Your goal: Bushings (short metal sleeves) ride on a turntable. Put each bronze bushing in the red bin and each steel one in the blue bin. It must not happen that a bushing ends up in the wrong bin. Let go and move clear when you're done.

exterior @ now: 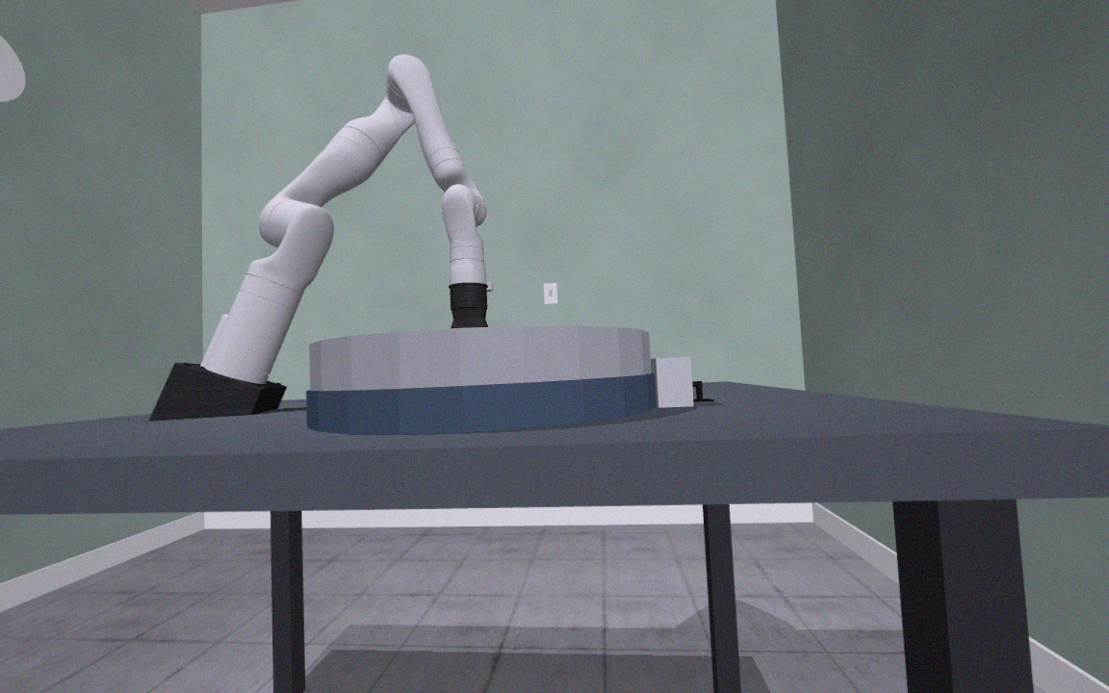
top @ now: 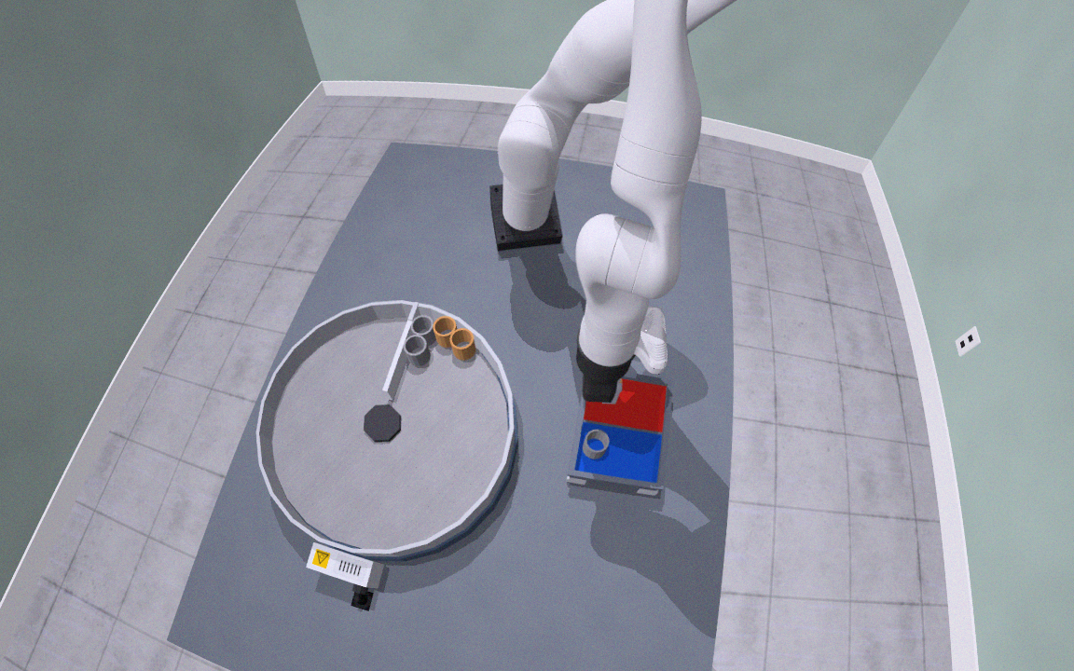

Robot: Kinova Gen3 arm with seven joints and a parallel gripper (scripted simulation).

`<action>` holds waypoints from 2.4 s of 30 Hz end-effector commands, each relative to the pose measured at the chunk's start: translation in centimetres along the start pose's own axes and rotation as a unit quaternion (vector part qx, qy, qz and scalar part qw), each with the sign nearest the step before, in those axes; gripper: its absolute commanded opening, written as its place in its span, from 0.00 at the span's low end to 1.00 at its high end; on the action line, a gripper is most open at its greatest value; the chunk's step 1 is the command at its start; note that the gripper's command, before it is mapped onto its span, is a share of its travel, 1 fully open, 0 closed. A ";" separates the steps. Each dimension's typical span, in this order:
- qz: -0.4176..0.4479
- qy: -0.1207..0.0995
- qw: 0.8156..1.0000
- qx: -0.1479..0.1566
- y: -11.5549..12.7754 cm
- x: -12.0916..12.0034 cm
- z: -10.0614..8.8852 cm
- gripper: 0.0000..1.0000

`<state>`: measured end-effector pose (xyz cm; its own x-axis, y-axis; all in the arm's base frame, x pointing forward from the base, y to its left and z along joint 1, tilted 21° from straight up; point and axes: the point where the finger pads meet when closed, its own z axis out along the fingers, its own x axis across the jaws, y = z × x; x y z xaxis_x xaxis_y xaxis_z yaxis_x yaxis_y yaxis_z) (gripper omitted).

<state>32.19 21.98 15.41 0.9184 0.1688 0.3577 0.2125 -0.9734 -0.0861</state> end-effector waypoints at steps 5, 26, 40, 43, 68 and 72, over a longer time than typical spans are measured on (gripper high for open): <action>0.005 -0.001 1.000 -0.003 0.5 0.1 0.3 0.00; 0.005 -0.001 1.000 -0.003 0.5 0.1 1.5 0.00; 0.004 -0.001 1.000 -0.003 0.5 0.1 1.8 0.00; 0.005 -0.001 1.000 -0.003 0.5 0.1 2.1 0.00; 0.005 0.000 1.000 -0.003 0.5 0.1 2.7 0.00; 0.005 0.000 1.000 -0.003 0.5 0.1 2.7 0.00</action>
<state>33.24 21.93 12.89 0.9209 0.1600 0.3553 0.2014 -0.9760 -0.0826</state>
